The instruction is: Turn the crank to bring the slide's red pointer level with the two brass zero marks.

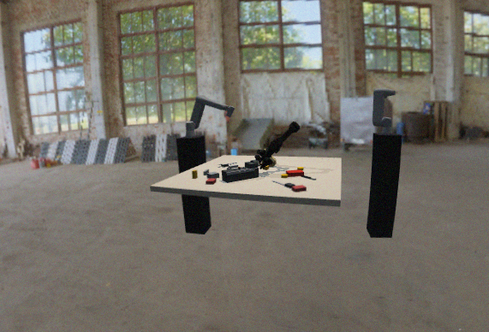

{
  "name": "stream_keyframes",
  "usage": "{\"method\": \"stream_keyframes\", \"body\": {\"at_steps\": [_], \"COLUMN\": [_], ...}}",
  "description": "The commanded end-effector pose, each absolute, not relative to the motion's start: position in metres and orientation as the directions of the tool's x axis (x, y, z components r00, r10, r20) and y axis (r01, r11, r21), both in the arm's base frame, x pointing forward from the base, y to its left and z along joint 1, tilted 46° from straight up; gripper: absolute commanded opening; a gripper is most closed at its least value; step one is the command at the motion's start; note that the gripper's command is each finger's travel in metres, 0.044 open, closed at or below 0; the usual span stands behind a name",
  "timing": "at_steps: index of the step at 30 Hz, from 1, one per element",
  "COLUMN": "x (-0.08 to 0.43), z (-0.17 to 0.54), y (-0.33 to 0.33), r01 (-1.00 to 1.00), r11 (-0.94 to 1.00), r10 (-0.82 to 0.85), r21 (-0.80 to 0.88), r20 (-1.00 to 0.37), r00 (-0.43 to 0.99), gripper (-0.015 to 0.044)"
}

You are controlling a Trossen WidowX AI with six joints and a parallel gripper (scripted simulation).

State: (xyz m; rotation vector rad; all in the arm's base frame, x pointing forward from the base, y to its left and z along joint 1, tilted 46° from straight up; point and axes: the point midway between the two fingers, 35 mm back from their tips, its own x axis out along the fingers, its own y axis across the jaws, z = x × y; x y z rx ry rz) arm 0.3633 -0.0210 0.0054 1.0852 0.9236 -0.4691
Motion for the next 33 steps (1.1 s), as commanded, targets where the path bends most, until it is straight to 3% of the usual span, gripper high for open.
{"method": "stream_keyframes", "body": {"at_steps": [1,13,33], "x": [0.3612,0.3612,0.3628], "z": [0.0027,0.0027,0.0006], "y": [-0.0205,-0.0205,-0.0168], "r01": [0.732,0.732,0.732], "r11": [0.418,0.418,0.418], "r10": [0.098,0.098,0.098], "r21": [0.537,0.537,0.537], "r20": [-0.828,-0.828,-0.828], "r00": [0.552,0.552,0.552], "gripper": [0.0309,0.0000,0.0000]}}
